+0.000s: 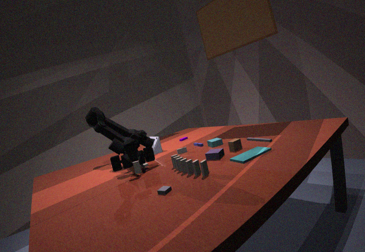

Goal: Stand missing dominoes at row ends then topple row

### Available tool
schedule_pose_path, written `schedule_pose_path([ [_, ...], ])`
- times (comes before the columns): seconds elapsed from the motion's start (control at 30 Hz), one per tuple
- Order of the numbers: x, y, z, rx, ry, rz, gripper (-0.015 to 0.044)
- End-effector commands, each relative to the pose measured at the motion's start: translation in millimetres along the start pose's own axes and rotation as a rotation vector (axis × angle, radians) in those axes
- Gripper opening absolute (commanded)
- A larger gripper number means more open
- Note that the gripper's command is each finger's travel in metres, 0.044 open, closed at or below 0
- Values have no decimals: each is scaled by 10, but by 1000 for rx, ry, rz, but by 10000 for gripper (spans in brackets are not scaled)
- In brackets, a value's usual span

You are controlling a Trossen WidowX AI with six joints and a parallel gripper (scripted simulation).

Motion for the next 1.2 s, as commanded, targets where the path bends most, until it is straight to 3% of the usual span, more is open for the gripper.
schedule_pose_path([
  [0.0,-15,86,-17,6,-13,10,107],
  [0.33,-15,86,-17,6,-13,10,107],
  [0.77,-15,86,-17,6,-13,10,440],
  [1.17,-3,-403,-3,10,-8,3,440],
])
Point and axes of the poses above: the point midway between the two fingers, 35 mm back from their tips, its own z axis back along the fingers, its own x axis across the jaws, y = z × x, the point moved 8 cm from there along z, back along the fingers, and after that the axes turned 3 degrees about -z, right-handed, at the moved point
